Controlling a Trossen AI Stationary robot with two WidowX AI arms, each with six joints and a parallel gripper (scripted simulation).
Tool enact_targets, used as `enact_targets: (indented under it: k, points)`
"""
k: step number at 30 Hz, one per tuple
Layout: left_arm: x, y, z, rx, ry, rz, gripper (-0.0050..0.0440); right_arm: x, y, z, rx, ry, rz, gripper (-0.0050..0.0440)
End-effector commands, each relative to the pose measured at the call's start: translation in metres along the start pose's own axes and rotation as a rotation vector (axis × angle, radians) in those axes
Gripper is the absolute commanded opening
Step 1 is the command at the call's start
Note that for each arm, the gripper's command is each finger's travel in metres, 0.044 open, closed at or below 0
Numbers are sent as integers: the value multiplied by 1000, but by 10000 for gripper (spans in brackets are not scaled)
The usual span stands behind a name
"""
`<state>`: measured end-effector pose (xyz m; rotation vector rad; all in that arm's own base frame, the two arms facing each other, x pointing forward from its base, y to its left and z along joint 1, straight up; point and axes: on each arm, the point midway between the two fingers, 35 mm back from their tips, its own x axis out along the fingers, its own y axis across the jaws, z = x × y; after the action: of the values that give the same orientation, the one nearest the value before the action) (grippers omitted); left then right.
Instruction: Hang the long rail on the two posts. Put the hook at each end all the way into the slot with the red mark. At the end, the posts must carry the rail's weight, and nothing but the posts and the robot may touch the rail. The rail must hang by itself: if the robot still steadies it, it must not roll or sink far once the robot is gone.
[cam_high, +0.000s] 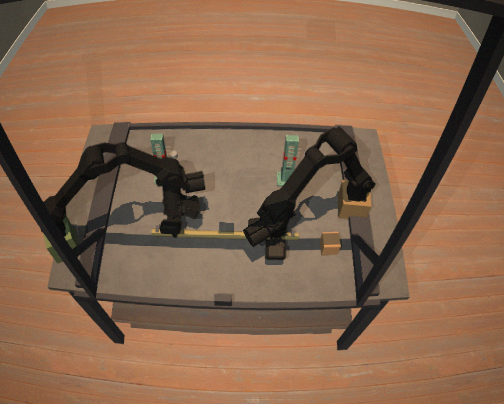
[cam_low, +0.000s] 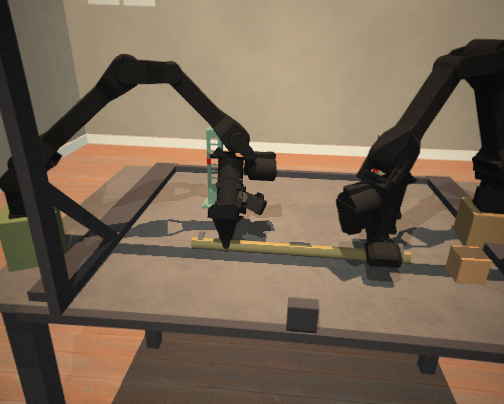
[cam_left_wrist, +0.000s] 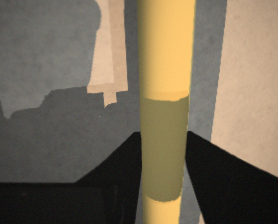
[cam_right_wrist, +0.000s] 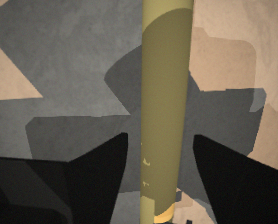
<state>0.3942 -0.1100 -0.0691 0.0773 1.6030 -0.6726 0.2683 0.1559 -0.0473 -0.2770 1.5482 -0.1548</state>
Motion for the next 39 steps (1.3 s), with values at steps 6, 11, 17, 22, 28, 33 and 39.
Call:
enact_targets:
  k: [6, 11, 17, 22, 28, 33, 39]
  points:
    - [-9, -3, 5, 13, -27, 0, -50, -6, 1, 5, 6, -20, 13, 166]
    - [-9, -3, 5, 13, -27, 0, -50, -6, 1, 5, 6, -20, 13, 126]
    - [-9, -3, 5, 13, -27, 0, -50, -6, 1, 5, 6, -20, 13, 106]
    - [-9, -3, 5, 13, -27, 0, -50, -4, 0, 1, 5, -15, 8, 72]
    - [-9, -3, 5, 13, -27, 0, 96, -6, 1, 4, 6, -20, 13, -1]
    - [-9, -3, 5, 13, -27, 0, 192, -6, 1, 4, 6, -20, 13, -3]
    - [-9, -2, 6, 13, -27, 0, 267, -6, 1, 4, 6, -20, 13, -5]
